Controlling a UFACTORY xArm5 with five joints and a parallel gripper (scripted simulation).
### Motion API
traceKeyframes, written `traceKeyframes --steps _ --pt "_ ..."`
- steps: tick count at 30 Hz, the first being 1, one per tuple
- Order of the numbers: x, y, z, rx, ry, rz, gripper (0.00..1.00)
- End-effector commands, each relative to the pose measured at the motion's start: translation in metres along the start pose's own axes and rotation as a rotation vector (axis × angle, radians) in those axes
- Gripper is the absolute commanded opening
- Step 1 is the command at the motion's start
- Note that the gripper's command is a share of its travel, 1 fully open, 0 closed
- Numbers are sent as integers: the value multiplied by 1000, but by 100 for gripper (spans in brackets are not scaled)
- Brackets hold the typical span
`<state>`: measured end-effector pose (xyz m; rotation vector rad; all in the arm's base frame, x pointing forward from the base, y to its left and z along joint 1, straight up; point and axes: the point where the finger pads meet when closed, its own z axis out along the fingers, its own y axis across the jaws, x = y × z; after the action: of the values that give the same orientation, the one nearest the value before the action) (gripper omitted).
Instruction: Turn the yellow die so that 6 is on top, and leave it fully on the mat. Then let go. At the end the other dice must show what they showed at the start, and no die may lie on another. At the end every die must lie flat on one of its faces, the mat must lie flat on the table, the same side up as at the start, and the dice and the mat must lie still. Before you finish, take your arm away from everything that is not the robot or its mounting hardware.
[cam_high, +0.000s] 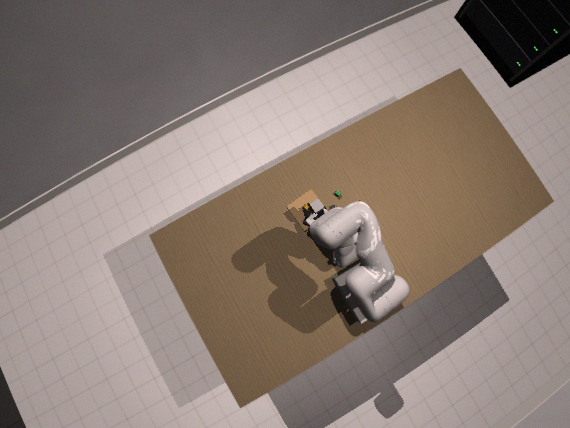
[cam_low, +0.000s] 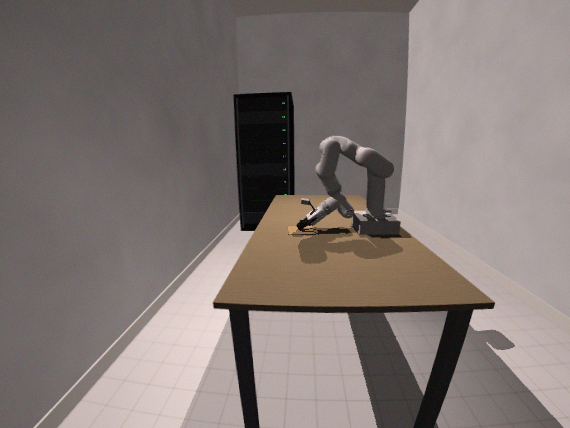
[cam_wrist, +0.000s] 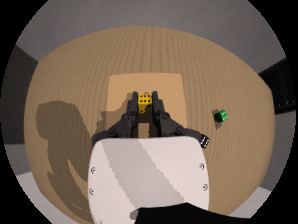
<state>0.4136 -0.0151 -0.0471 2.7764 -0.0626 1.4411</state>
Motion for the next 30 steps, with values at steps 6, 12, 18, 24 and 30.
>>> traceKeyframes --steps 6,12,18,24,30 --pt "1 0 0 0 2 0 15" --pt "1 0 0 0 2 0 15" --pt "1 0 0 0 2 0 19" --pt "1 0 0 0 2 0 28" --pt "1 0 0 0 2 0 32"
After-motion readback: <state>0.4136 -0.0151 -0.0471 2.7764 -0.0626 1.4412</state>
